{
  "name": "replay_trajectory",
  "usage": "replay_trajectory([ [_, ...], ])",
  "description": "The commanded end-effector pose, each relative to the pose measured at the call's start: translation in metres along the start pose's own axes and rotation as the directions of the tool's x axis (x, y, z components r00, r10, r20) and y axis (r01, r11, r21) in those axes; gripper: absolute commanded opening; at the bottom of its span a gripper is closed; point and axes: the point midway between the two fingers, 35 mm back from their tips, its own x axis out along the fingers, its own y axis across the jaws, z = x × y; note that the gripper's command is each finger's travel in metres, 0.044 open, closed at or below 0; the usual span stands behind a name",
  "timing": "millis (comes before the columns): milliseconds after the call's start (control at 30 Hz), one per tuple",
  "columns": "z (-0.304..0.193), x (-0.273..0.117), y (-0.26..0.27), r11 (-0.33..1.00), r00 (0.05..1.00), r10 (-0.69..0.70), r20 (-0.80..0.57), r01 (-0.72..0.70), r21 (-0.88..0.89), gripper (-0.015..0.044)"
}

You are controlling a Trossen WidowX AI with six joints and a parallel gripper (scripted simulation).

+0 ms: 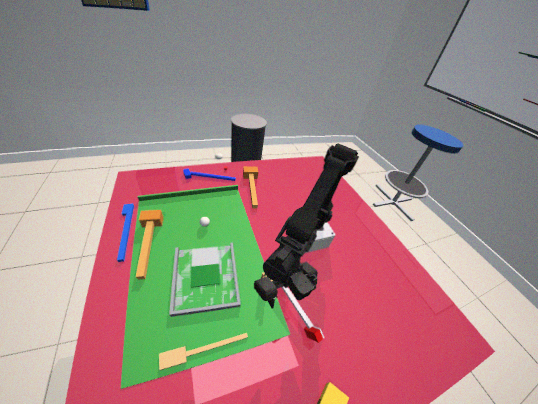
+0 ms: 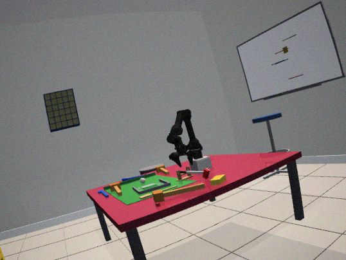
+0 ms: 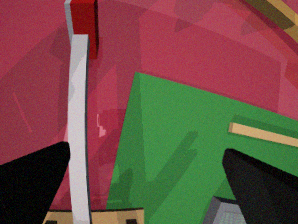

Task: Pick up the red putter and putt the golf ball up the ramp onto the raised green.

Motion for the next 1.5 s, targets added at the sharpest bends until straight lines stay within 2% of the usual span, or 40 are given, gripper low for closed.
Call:
replay_trajectory([
  [0, -0.029, 0.002, 0.045, 0.99, 0.981, 0.138, -0.137, -0.141, -0.011, 0.044],
  [167, -0.031, 0.003, 0.047, 0.989, 0.979, 0.146, -0.144, -0.149, -0.012, 0.044],
  [667, -0.048, 0.044, 0.052, 0.989, 0.979, 0.146, -0.144, -0.149, -0.012, 0.044],
  [1467, -0.057, 0.067, 0.056, 0.989, 0.979, 0.146, -0.145, -0.149, -0.011, 0.044],
])
